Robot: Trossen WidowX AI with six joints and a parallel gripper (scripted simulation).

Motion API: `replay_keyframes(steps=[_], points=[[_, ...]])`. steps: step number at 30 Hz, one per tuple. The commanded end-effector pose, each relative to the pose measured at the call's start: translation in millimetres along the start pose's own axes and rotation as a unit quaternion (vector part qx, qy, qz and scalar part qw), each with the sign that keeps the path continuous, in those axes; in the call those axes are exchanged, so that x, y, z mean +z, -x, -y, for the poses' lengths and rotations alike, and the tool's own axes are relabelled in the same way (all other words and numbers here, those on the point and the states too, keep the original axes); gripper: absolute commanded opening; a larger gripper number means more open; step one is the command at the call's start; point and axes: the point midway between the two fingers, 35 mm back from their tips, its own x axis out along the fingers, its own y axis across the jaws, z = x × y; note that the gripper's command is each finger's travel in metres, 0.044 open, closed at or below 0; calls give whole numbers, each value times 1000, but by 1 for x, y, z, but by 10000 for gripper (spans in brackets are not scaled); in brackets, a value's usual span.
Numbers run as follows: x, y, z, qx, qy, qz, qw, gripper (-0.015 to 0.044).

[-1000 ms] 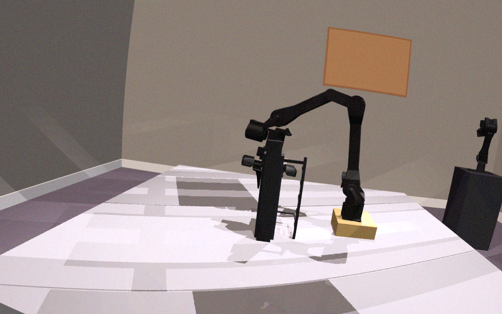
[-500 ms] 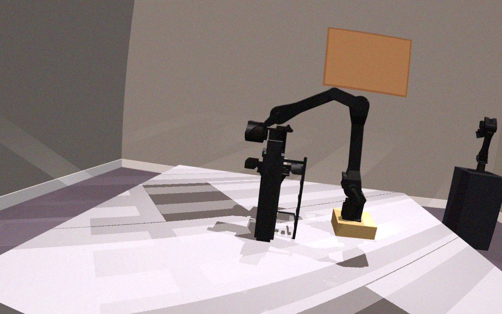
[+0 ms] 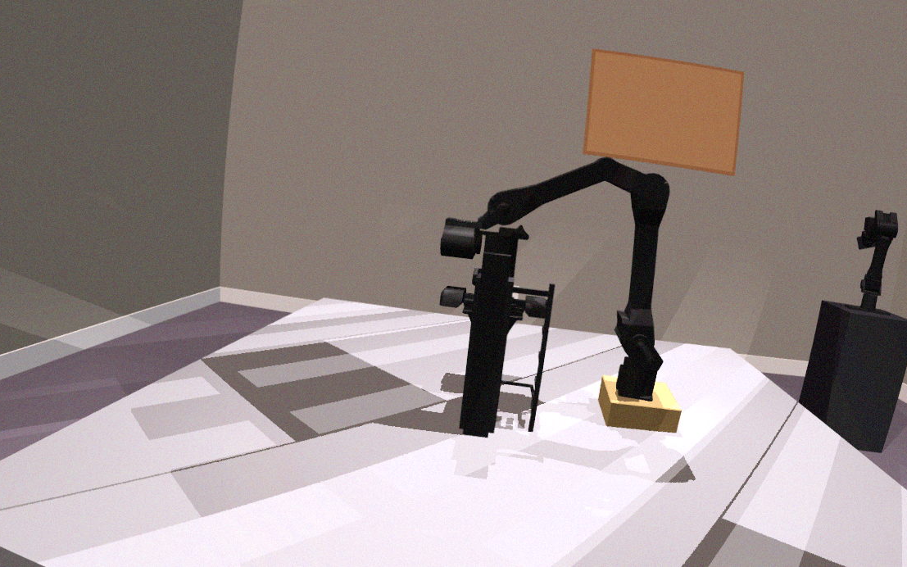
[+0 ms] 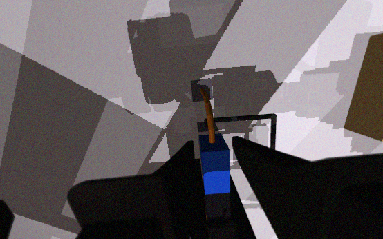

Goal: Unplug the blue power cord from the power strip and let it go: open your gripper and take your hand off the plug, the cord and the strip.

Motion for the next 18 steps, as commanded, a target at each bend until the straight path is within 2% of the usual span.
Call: replay_keyframes(steps=[1,18], points=[[-7,1,1,0,-3,1,1000,160],[-20,-8,1,0,-3,1,1000,160]])
